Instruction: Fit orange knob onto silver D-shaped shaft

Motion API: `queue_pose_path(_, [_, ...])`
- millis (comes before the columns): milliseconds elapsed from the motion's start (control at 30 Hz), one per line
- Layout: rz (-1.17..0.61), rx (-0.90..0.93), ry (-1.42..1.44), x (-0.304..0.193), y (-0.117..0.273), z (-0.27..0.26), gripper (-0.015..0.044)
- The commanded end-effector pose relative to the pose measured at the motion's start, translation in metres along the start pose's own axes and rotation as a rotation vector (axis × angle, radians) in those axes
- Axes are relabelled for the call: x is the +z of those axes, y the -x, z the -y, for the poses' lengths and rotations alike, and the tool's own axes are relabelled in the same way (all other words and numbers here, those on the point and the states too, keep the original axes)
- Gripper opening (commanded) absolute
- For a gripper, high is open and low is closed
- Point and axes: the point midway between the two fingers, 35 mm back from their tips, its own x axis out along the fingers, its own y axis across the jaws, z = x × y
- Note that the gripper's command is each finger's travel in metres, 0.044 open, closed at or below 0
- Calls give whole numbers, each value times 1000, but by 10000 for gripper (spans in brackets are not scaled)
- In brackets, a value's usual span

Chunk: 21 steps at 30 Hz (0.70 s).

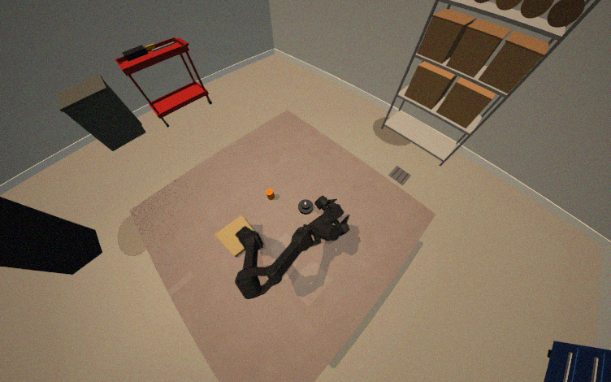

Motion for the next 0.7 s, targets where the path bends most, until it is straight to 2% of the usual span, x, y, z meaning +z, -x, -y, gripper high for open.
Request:
queue_pose_path(0, [-85,110,-10,-7,-13,-38,440])
queue_pose_path(167, [-288,321,53,-31,-23,-117,440])
queue_pose_path(333, [-502,511,186,-58,-10,-194,440])
queue_pose_path(500, [-736,677,422,-90,27,-264,440])
queue_pose_path(667, [-939,771,737,-119,75,-308,440])
